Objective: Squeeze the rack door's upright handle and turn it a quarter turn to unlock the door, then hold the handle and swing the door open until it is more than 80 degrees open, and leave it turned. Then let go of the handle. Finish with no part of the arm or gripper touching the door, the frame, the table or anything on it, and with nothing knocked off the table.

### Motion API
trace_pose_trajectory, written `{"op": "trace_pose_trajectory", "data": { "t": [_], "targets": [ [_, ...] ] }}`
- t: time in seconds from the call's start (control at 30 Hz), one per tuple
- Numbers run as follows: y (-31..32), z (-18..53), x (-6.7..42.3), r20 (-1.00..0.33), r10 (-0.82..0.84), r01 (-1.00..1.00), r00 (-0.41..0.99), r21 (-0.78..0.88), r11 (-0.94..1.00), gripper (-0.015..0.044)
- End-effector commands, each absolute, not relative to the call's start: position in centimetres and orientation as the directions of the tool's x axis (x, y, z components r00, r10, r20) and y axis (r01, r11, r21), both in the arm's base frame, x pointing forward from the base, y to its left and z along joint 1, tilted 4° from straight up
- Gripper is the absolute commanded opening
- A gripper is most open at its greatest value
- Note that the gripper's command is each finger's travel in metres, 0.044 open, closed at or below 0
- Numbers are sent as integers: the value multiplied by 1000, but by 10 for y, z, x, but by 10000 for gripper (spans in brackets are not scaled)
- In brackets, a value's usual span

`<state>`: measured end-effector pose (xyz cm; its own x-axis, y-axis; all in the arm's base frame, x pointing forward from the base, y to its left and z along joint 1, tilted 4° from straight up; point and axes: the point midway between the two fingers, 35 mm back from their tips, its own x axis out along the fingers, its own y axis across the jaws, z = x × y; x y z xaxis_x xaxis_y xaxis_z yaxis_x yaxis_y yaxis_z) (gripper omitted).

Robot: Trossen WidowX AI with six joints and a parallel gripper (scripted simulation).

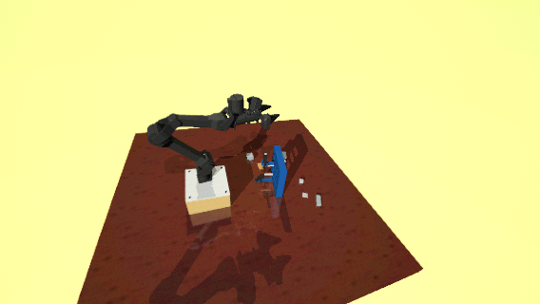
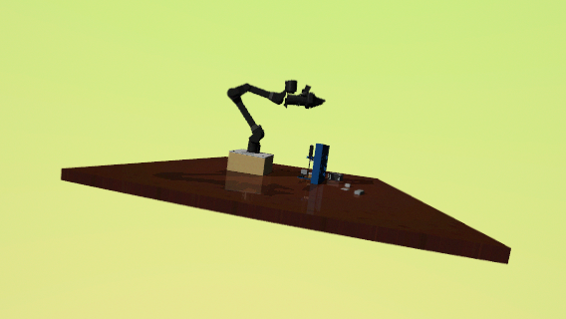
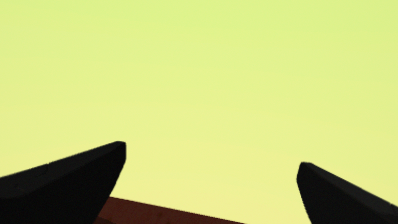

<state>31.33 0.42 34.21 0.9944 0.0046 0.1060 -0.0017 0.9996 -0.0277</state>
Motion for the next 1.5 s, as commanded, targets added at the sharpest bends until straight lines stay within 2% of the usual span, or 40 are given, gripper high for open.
{"op": "trace_pose_trajectory", "data": {
  "t": [0.0,0.13,0.4,0.7,1.1,1.47],
  "targets": [
    [4,341,314,101,4,-2,995,-27,1000,374],
    [2,328,327,4,-2,2,1000,-20,1000,282],
    [-2,292,350,-239,-16,19,971,10,1000,282],
    [-7,250,362,-510,-33,72,860,57,996,282],
    [-13,201,357,-800,-50,179,598,73,981,282],
    [-17,169,337,-960,-57,284,275,24,959,282]
  ]
}}
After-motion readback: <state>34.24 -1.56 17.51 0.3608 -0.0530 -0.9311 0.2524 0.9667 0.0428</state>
